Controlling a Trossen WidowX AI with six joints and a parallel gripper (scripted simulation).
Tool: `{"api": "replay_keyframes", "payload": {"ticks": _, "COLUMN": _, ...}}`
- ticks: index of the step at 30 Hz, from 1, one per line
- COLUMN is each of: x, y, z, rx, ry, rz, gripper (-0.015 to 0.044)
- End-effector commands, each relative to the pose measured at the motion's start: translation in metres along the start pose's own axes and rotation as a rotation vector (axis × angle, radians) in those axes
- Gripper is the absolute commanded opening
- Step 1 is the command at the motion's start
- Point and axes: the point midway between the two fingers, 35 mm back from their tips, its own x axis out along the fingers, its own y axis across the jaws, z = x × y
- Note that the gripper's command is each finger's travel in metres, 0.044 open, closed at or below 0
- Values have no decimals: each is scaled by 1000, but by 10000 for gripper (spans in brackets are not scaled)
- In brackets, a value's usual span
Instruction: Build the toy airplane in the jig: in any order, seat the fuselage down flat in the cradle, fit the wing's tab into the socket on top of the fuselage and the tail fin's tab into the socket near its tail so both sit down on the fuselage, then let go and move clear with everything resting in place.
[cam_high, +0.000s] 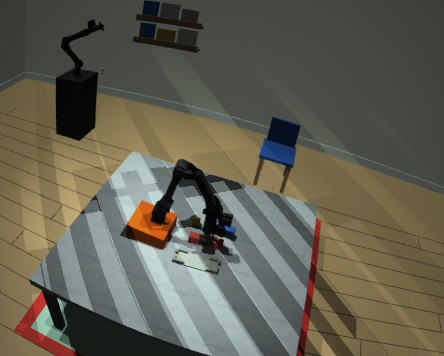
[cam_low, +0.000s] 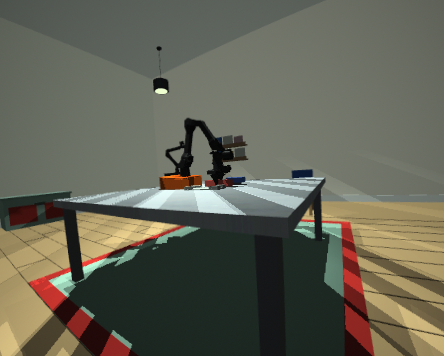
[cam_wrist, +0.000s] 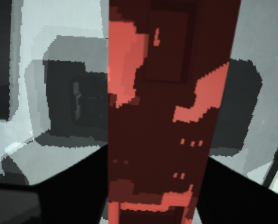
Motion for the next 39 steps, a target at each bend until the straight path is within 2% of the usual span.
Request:
{"api": "replay_keyframes", "payload": {"ticks": 1, "x": -12, "y": 0, "z": 5, "rx": 0, "ry": -12, "rz": -2, "gripper": 0}}
{"api": "replay_keyframes", "payload": {"ticks": 39, "x": -125, "y": 0, "z": 1, "rx": 1, "ry": -13, "rz": -2, "gripper": 0}}
